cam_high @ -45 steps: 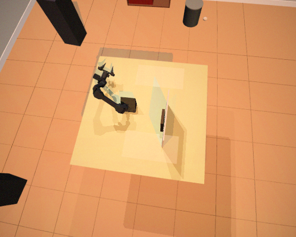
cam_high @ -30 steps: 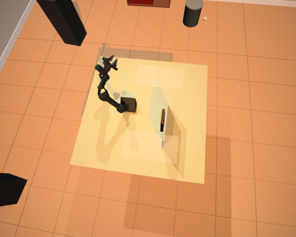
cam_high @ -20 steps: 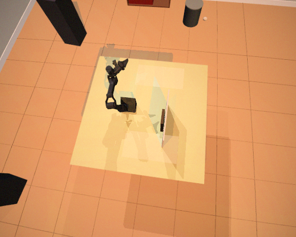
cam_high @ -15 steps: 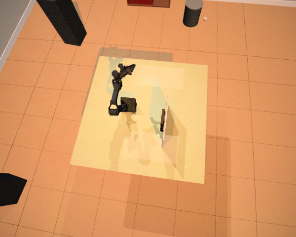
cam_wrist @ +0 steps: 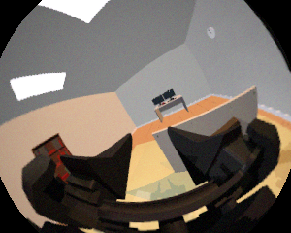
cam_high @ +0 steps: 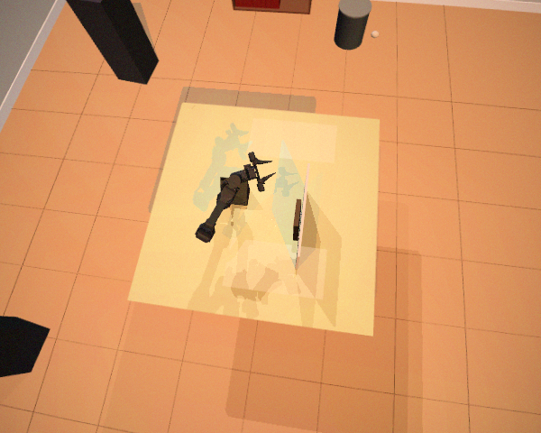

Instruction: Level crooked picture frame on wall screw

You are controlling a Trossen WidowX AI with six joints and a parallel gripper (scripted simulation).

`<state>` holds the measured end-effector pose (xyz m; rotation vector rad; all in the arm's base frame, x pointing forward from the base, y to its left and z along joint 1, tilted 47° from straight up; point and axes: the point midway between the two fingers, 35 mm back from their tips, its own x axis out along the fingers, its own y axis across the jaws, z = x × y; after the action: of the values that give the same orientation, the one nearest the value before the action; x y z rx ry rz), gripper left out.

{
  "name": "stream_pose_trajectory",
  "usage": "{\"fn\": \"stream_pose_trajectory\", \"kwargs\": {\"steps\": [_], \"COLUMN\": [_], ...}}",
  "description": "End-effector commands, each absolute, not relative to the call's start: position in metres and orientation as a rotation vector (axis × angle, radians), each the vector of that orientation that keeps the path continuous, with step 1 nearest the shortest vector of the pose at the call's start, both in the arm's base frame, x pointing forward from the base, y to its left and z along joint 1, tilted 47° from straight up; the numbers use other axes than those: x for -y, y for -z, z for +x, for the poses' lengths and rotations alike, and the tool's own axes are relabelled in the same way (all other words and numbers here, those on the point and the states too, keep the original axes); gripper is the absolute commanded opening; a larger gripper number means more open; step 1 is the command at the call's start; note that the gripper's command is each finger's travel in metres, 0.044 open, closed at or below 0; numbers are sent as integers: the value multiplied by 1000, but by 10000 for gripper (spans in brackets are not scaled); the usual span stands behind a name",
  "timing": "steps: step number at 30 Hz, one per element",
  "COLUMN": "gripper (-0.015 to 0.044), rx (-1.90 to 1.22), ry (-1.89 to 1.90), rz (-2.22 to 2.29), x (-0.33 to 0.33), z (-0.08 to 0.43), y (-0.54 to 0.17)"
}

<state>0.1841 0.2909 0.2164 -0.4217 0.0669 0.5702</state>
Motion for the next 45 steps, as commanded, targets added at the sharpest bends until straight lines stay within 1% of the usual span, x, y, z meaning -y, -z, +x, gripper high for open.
{"fn": "stream_pose_trajectory", "kwargs": {"steps": [1, 6, 12, 45], "gripper": [260, 260, 260, 260], "rx": [-95, -89, -35, -33], "ry": [-479, -330, -203, -200], "rz": [-210, 126, 425, 433], "x": [-248, -179, -119, -118], "z": [204, 223, 226, 226], "y": [-227, -240, -244, -245]}}
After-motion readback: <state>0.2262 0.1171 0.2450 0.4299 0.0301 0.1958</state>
